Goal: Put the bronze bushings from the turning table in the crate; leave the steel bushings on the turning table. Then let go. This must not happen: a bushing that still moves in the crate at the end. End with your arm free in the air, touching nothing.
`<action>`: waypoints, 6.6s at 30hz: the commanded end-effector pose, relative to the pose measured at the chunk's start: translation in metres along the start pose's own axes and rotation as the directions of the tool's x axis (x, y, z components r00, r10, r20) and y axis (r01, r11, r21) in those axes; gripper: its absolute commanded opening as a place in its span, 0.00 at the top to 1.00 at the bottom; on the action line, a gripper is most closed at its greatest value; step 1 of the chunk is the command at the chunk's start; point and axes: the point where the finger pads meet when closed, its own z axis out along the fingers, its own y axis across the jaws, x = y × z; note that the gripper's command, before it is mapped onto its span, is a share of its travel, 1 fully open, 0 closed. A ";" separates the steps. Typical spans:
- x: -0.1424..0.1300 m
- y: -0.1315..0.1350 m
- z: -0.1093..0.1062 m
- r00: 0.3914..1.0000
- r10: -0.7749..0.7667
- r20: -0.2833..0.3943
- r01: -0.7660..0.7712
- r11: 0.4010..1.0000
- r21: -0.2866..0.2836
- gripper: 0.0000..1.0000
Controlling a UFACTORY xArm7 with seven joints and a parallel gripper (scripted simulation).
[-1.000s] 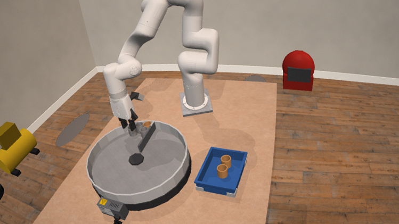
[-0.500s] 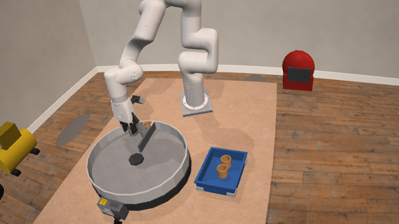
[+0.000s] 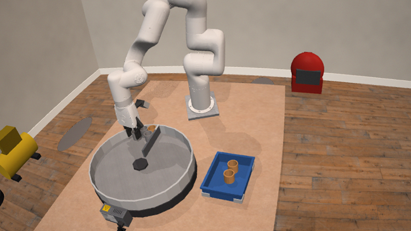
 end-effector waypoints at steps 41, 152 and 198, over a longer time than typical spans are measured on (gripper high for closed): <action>-0.001 -0.001 -0.001 1.000 0.000 0.003 0.000 1.000 0.001 1.00; -0.132 0.117 -0.046 1.000 0.000 0.003 0.000 1.000 0.001 1.00; -0.132 0.117 -0.016 1.000 0.000 0.003 0.000 1.000 0.001 1.00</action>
